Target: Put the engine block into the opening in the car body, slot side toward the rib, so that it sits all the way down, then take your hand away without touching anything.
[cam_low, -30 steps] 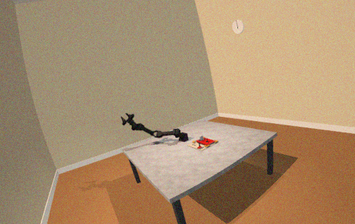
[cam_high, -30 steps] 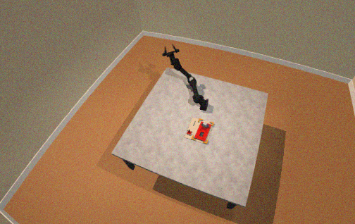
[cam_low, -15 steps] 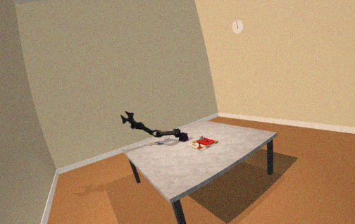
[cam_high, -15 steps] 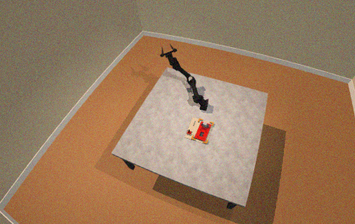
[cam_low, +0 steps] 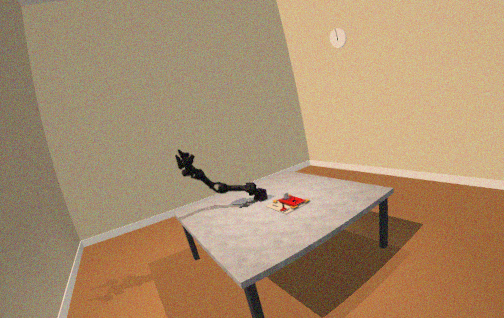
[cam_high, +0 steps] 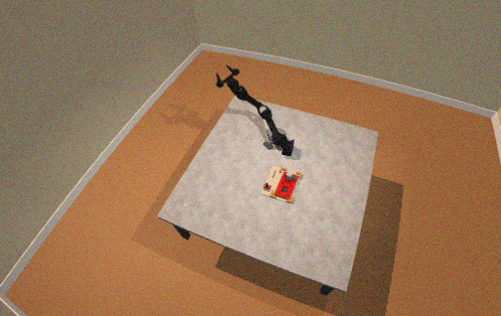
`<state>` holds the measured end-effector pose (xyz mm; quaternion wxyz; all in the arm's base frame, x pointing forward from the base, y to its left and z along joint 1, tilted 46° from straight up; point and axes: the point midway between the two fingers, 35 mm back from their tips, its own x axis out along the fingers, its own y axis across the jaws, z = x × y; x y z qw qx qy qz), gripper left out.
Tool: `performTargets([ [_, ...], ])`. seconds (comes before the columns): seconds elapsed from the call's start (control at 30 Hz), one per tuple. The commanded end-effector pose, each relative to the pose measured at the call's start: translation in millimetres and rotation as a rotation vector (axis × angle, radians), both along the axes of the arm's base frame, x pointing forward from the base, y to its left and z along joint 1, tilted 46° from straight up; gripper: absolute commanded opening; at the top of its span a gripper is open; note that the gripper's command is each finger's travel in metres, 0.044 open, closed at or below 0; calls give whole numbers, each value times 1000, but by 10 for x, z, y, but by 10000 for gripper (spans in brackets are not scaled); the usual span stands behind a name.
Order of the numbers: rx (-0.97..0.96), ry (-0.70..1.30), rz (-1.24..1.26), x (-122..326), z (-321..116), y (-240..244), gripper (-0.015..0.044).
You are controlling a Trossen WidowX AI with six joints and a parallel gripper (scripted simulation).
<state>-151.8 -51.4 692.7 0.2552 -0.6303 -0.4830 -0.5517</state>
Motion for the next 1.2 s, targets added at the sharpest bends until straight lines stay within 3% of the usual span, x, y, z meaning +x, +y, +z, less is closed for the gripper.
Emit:
performTargets([
  [0.0, -48, 130, 38, 441, 68, 245, 440],
  [0.53, -152, 511, 169, 1616, -27, 930, 440],
  [1.17, -327, 982, 272, 2833, -681, 1975, 440],
])
